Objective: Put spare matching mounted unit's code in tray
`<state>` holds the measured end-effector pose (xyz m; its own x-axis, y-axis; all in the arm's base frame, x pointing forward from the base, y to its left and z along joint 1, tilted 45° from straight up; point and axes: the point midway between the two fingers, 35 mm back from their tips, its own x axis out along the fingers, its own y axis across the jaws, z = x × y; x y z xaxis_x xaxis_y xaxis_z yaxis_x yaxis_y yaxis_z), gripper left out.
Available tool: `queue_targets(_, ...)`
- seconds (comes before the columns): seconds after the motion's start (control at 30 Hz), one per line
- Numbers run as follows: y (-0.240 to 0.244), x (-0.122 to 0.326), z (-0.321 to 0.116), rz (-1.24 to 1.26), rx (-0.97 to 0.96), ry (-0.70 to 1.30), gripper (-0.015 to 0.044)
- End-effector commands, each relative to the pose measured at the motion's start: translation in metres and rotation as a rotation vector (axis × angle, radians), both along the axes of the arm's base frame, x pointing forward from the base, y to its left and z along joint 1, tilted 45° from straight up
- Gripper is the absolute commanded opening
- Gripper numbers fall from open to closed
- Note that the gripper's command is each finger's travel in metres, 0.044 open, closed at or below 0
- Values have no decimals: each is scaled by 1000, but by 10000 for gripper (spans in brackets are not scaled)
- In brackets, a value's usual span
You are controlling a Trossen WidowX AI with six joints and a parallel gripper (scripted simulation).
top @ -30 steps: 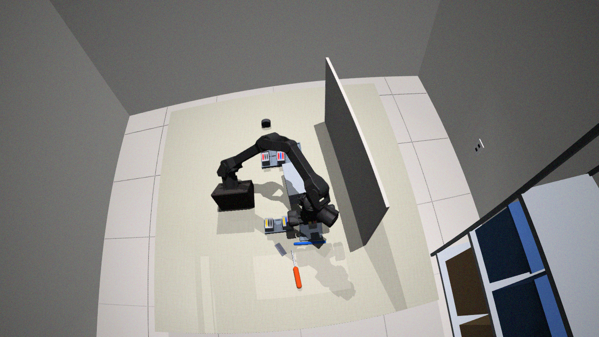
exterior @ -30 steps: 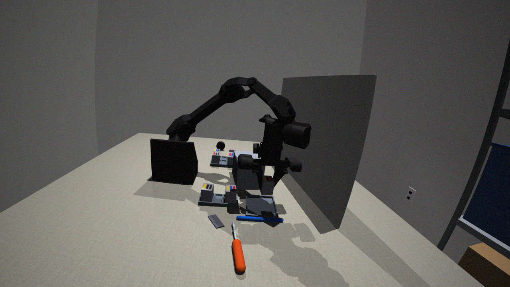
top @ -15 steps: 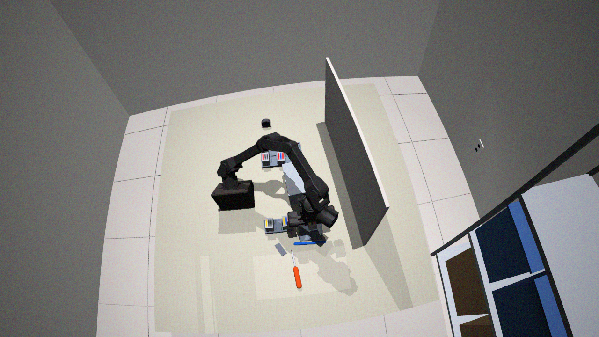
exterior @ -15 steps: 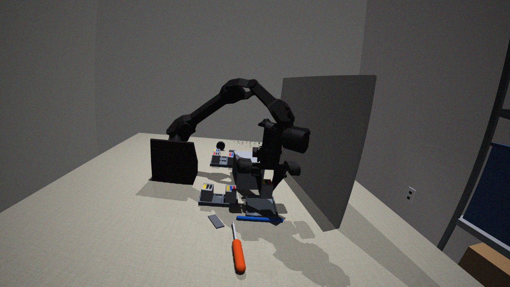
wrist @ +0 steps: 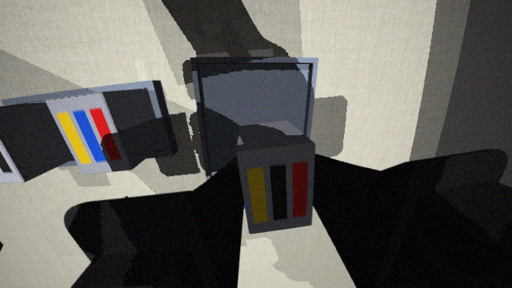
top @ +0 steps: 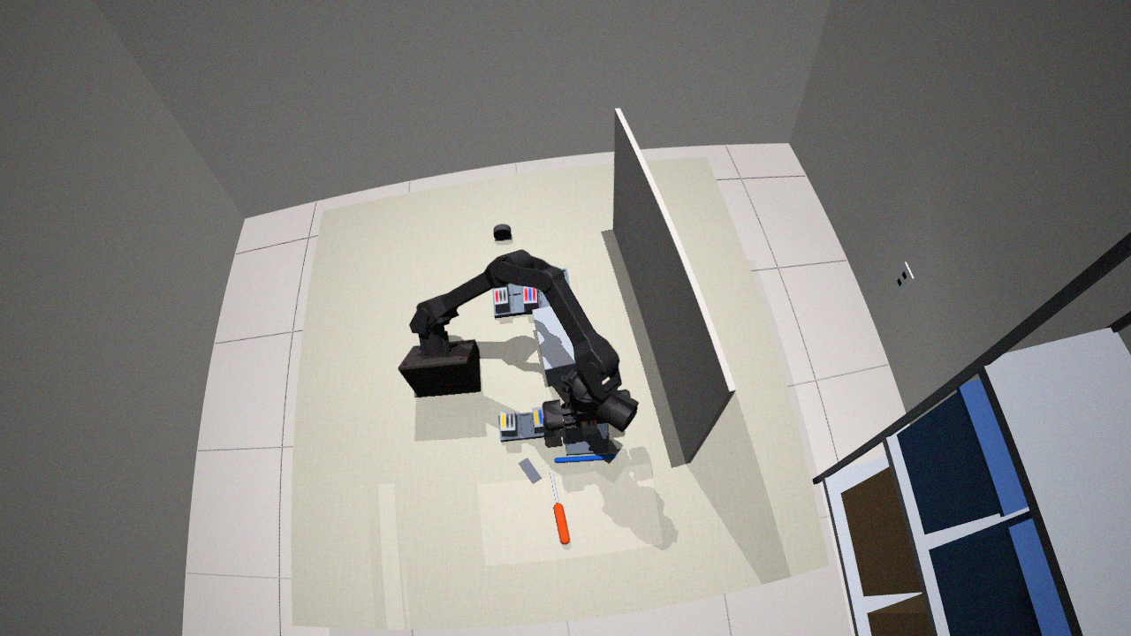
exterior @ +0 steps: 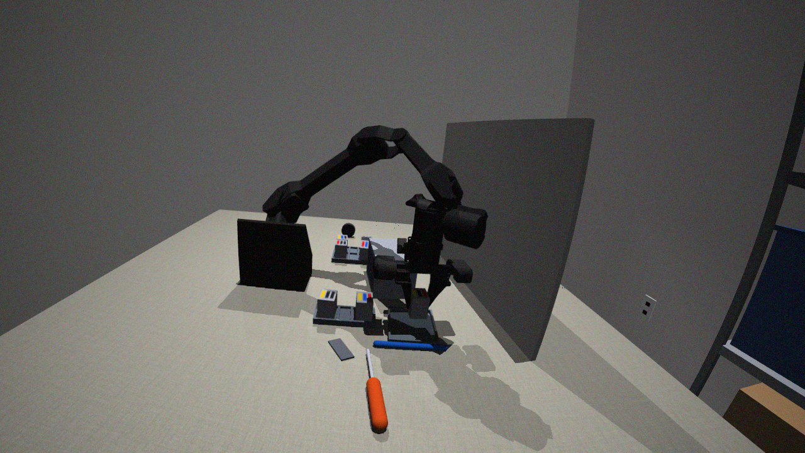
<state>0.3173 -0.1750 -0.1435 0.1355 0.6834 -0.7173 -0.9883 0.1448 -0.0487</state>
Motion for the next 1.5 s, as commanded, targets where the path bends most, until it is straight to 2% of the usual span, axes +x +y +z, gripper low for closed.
queue_targets(0.0, 4, 0, -2, -4, 4, 1, 0)
queue_targets(0.9, 21, -1, -16, -3, 7, 1, 0)
queue_targets(1.47, 19, -1, -15, 1, 3, -1, 440)
